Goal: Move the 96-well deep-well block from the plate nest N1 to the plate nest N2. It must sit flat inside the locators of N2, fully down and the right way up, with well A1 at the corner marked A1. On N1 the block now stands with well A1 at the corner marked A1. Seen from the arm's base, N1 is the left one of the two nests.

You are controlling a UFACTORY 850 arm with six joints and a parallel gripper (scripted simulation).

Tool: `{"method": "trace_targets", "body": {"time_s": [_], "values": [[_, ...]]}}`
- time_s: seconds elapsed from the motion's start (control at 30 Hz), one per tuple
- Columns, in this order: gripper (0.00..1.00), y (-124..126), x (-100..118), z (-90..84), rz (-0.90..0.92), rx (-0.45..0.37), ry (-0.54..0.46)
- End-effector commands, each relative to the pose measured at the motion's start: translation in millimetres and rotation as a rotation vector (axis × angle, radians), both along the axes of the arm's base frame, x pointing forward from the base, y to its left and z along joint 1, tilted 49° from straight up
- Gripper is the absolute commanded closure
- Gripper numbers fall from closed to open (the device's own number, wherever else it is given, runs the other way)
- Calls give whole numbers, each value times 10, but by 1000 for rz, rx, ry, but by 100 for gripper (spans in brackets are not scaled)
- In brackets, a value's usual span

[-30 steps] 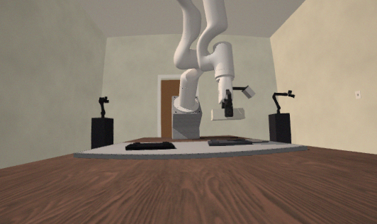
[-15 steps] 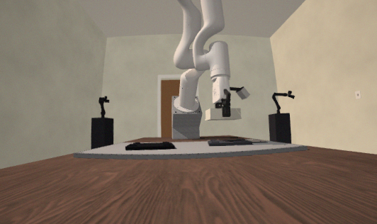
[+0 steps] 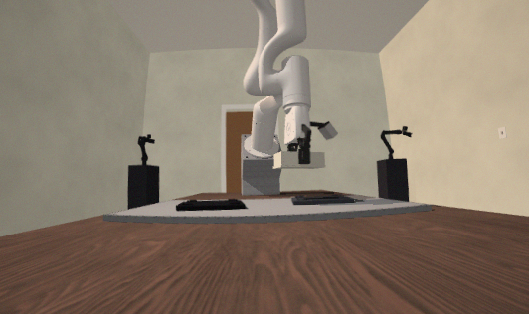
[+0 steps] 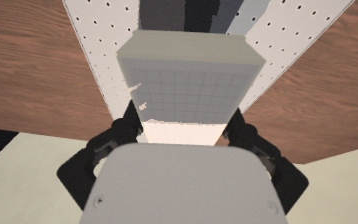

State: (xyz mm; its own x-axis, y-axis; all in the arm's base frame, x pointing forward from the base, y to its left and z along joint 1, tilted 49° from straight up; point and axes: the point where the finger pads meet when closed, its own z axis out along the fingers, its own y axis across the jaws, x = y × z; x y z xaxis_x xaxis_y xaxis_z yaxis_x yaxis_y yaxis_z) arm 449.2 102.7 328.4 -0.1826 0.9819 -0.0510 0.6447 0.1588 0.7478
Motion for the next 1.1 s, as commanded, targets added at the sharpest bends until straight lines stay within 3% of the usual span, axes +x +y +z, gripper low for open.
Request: {"method": "trace_targets", "body": {"time_s": [0.0, 1.07], "values": [[100, -157, 39, 13, 14, 15, -7], [100, -1071, 228, 54, 14, 15, -7]]}}
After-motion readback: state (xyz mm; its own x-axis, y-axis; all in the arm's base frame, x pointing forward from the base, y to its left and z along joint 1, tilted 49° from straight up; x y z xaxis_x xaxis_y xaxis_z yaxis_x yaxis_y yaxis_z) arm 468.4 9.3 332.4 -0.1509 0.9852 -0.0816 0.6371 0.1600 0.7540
